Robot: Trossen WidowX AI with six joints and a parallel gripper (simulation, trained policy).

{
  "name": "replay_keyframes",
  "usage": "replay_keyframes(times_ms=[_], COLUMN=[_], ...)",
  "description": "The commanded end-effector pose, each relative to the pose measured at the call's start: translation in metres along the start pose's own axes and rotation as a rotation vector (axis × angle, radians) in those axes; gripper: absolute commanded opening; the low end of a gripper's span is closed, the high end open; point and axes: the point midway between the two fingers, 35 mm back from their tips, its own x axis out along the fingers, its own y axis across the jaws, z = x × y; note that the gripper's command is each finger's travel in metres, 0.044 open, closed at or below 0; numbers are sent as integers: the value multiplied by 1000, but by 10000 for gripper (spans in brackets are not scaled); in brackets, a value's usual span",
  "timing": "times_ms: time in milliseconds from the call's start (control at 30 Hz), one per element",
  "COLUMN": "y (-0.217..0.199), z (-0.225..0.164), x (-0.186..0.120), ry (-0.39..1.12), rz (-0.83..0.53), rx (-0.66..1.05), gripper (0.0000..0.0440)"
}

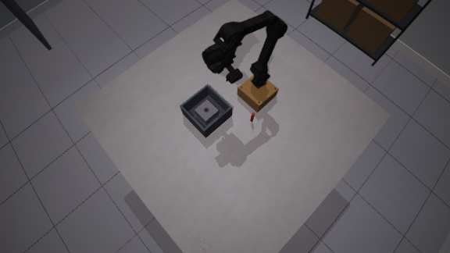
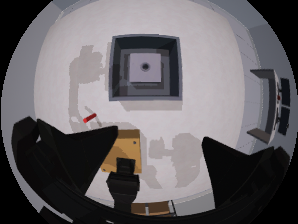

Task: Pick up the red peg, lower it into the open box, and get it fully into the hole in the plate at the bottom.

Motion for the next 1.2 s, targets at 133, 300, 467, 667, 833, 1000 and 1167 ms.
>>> replay_keyframes(times_ms=[133,300,467,667,833,1000,1167], y=[36,62,87,114,135,154,171], z=[-12,-24,-36,-50,-61,-68,-72], x=[22,35,47,62,76,90,106], ry=[99,155,198,236,254,254,241], rz=[3,-19,-49,-91,-121,-137,-135], rx=[215,358,476,586,651,689,706], gripper=[440,440,440,440,440,440,440])
